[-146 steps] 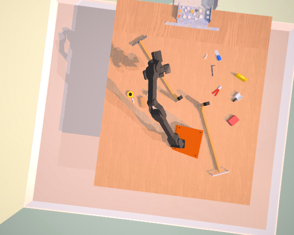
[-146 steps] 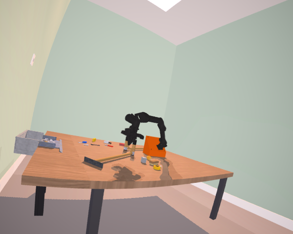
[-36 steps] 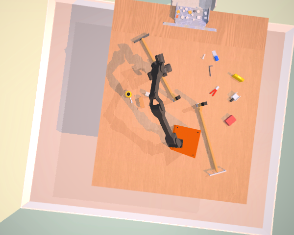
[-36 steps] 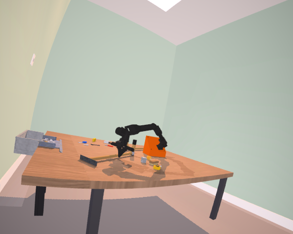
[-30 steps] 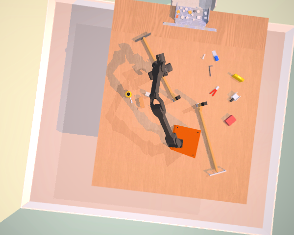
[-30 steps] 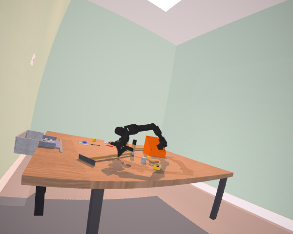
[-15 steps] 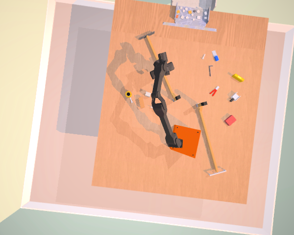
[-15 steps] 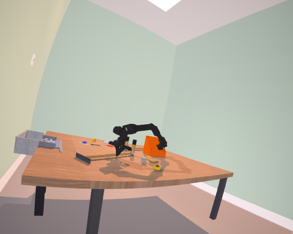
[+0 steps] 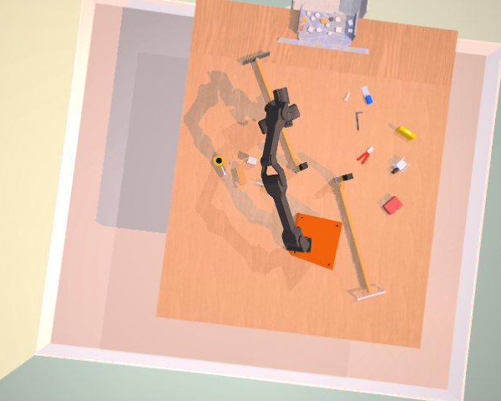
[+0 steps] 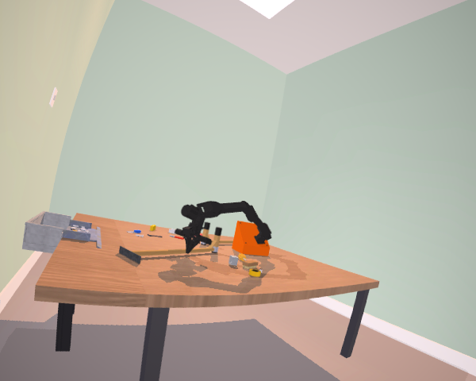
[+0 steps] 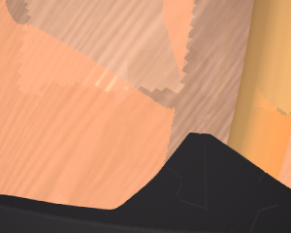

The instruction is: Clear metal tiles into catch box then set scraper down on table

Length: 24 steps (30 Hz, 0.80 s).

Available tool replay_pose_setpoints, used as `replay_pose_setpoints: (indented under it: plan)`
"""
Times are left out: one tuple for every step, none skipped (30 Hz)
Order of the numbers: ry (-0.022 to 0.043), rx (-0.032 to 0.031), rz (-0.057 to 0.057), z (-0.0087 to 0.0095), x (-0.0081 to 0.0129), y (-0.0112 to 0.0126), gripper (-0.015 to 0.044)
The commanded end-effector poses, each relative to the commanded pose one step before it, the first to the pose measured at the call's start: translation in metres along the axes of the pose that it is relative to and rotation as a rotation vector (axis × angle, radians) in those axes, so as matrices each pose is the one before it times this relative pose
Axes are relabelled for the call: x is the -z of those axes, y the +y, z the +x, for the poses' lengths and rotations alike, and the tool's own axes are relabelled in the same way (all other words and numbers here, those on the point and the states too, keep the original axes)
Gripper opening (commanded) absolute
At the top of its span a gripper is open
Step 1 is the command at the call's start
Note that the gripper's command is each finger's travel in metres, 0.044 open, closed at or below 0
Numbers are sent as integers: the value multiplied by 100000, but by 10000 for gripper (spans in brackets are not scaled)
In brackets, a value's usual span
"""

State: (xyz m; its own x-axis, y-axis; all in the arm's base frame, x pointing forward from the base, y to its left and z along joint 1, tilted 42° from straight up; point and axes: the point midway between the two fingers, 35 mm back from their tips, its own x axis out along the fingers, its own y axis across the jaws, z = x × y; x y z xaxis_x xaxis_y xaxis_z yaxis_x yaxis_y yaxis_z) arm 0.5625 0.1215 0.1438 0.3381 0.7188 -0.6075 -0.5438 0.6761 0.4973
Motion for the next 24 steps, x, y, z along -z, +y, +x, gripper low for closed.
replay_pose_setpoints:
  plan:
    - [-49,10,-107,-215,-48,70,0]
    - [-142,44,-151,-289,-57,-3,0]
    - [-180,56,-191,-365,-70,-3,0]
    - [-181,57,-192,-366,-69,-1,0]
    - [-182,58,-192,-366,-68,0,0]
    - [-183,58,-192,-366,-66,2,0]
    - [-183,59,-191,-364,-64,3,0]
    - [-145,47,-151,-288,-50,4,0]
    - [-88,28,-91,-173,-30,3,0]
    - [-29,9,-30,-58,-10,1,0]
    - [0,0,0,0,0,0,0]
    - [0,0,0,0,0,0,0]
    - [45,27,154,-72,9,27,0]
    - [134,80,462,-216,27,82,0]
    - [222,133,771,-359,48,138,0]
    - [271,161,944,-438,66,171,0]
    - [270,160,946,-436,73,173,0]
    - [269,158,947,-435,81,174,0]
    - [268,157,948,-433,88,176,0]
    - [267,155,949,-432,96,177,0]
    - [266,154,950,-430,103,178,0]
    - [264,152,951,-428,110,179,0]
    - [263,151,953,-426,118,181,0]
    - [262,149,954,-424,125,181,0]
